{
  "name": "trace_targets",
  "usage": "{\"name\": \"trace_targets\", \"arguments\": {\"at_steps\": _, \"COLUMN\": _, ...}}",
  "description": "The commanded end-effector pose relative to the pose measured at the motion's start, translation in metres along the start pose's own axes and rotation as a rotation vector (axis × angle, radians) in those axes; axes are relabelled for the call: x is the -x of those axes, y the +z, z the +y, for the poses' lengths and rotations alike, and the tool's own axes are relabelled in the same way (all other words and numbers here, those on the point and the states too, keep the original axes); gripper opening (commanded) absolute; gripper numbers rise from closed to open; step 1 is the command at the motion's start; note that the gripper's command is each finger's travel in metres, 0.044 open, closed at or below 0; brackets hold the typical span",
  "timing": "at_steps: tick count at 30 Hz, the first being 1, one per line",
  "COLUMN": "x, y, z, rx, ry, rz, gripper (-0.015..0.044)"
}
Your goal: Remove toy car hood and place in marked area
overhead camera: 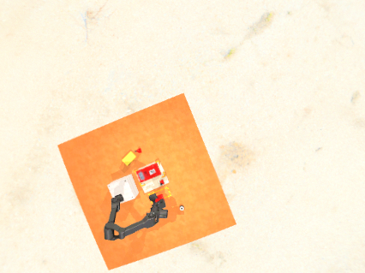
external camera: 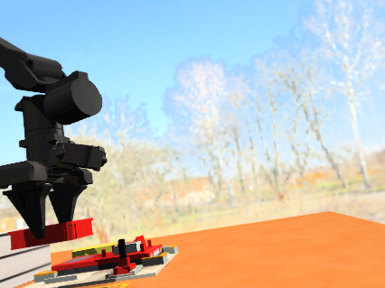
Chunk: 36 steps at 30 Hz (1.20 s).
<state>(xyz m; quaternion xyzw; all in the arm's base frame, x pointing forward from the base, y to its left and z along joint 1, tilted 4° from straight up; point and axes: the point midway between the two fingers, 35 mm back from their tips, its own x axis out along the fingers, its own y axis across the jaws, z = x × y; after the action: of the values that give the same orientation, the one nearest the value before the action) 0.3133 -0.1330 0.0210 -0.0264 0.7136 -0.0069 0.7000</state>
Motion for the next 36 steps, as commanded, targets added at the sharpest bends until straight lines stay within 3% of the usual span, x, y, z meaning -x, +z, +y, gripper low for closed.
{"name": "trace_targets", "arguments": {"at_steps": 1, "x": -0.006, "y": -0.002, "z": 0.001, "rx": 0.004, "ry": 0.002, "rz": 0.01, "gripper": 0.0}}
{"name": "trace_targets", "arguments": {"at_steps": 36, "x": -0.034, "y": -0.003, "z": 0.001, "rx": 0.004, "ry": 0.002, "rz": 0.01, "gripper": 0.0}}
